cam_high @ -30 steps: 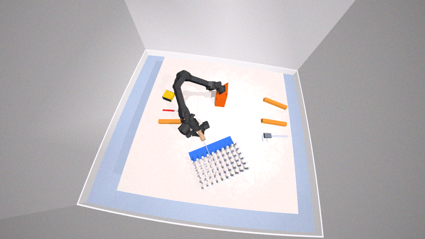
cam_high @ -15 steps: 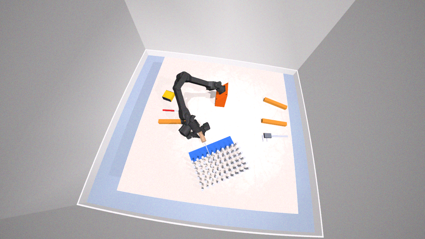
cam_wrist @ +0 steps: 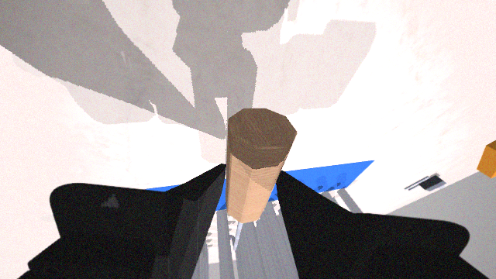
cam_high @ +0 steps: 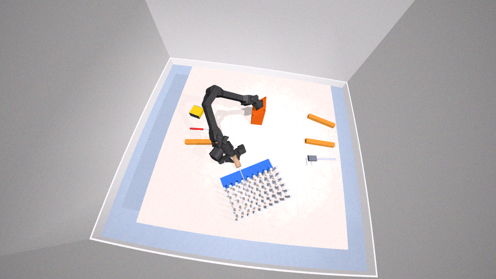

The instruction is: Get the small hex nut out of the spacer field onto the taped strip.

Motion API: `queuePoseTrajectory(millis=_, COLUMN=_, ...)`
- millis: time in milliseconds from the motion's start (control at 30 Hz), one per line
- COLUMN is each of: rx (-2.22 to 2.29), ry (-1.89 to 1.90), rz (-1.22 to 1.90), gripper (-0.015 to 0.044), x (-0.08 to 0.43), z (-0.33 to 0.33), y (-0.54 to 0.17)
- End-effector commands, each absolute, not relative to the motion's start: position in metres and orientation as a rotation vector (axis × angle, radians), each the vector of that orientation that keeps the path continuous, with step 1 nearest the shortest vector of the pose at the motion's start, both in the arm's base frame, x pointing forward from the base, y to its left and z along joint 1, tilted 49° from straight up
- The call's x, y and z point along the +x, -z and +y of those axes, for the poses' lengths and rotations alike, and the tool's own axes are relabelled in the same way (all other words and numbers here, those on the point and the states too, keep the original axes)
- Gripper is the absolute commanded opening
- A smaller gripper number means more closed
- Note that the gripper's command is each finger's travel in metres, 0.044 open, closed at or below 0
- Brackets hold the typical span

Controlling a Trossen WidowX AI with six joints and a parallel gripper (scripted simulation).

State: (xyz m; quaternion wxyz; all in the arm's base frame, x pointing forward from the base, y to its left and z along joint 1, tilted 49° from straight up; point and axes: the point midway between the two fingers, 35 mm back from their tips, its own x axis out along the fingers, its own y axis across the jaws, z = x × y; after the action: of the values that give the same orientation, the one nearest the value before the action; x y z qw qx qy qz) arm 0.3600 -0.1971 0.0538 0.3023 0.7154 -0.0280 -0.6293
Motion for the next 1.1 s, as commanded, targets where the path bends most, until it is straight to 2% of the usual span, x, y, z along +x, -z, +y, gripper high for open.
queuePoseTrajectory(millis=0, rx=1.901, ry=1.664, rz=-0.076, gripper=0.0000, x=0.365, z=-0.196, y=-0.053)
queuePoseTrajectory(millis=1067, rx=1.902, ry=1.663, rz=-0.075, gripper=0.0000, x=0.387, z=-0.192, y=-0.045)
